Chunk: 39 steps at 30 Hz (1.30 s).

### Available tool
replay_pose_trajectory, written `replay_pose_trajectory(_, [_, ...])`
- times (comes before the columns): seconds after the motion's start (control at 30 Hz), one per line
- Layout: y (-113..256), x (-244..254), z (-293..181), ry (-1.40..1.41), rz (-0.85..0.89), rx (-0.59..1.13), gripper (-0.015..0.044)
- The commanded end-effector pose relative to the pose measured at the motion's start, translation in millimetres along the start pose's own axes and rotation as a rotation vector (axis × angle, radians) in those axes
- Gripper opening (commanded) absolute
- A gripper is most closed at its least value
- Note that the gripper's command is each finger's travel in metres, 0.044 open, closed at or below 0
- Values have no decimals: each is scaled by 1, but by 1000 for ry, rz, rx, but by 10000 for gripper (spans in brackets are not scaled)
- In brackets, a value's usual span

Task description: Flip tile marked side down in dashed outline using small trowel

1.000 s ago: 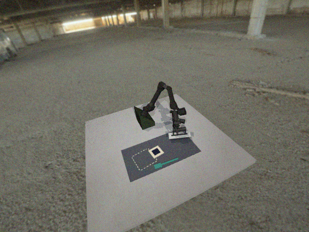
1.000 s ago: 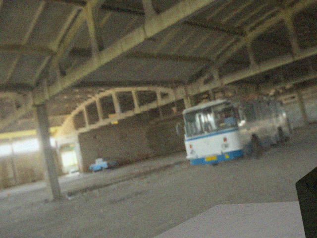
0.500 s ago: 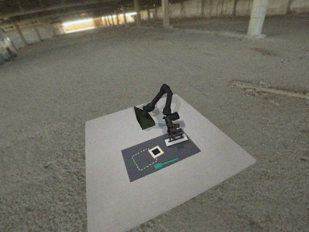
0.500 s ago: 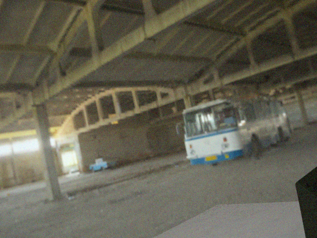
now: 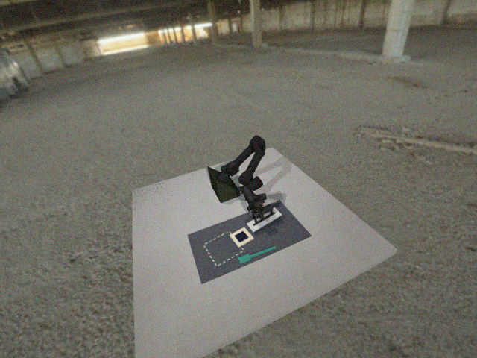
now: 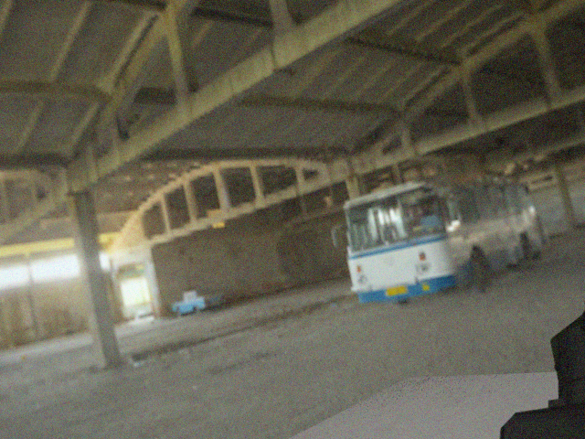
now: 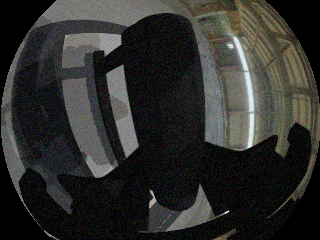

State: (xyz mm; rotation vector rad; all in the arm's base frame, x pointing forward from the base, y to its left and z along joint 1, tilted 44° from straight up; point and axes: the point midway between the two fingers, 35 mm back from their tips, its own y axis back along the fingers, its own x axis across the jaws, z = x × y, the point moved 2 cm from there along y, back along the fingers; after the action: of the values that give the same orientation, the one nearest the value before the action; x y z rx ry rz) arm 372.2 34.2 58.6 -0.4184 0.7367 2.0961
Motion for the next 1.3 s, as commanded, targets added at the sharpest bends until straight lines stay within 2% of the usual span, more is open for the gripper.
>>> replay_pose_trajectory(0.0, [6, -1, -5, 35, -13, -30, 0])
replay_pose_trajectory(1.27, [-20, 29, -10, 34, -12, -31, 0])
